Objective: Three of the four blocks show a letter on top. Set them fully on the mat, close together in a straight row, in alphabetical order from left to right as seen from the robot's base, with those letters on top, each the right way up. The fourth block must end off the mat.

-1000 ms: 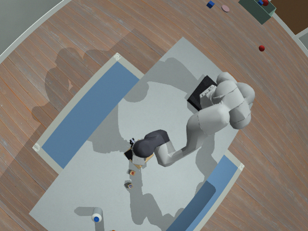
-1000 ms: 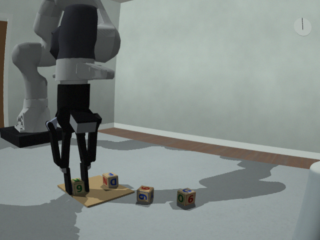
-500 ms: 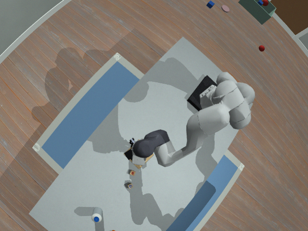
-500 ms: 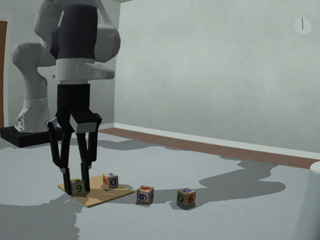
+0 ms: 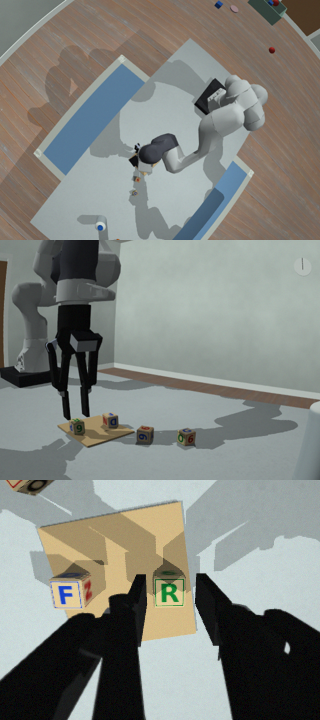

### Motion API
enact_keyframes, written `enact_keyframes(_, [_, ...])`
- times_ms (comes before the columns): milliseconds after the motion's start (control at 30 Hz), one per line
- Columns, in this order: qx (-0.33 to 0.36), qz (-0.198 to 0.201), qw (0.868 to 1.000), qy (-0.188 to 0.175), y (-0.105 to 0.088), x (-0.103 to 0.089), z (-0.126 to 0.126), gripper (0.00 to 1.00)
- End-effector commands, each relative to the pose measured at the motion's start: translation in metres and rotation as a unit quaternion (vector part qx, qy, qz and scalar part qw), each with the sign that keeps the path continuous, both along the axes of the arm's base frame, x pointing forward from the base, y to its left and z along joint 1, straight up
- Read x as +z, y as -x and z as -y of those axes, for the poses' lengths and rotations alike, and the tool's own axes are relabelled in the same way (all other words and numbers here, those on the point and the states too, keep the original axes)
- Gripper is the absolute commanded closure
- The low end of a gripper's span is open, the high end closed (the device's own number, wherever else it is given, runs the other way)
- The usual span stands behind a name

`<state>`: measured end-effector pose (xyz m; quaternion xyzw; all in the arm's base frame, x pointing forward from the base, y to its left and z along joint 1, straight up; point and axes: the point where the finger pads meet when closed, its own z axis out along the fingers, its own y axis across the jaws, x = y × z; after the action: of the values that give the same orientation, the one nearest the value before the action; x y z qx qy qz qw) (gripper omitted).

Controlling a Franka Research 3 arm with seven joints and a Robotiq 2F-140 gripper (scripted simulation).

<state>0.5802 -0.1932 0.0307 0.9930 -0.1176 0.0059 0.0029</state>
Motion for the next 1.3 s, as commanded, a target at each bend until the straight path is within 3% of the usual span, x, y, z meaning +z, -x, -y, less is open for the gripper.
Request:
enact_keyframes(0, [-0.002, -0.006, 1.000, -0.001, 0.004, 0.020, -0.002, 0.65])
enact_keyframes(67, [-0.002, -0.006, 1.000, -0.001, 0.004, 0.020, -0.002, 0.65])
enact_keyframes(300, [-0.002, -0.006, 1.000, -0.001, 0.004, 0.047, -0.002, 0.65])
enact_keyframes(467, [-0.002, -0.006, 1.000, -0.001, 0.004, 0.051, -0.002, 0.65])
enact_keyframes(500, [-0.002, -0.006, 1.000, -0.001, 0.004, 0.051, -0.002, 0.00])
enact_keyframes(1267, [0.001, -0.007, 1.000, -0.001, 0.003, 0.051, -0.002, 0.00])
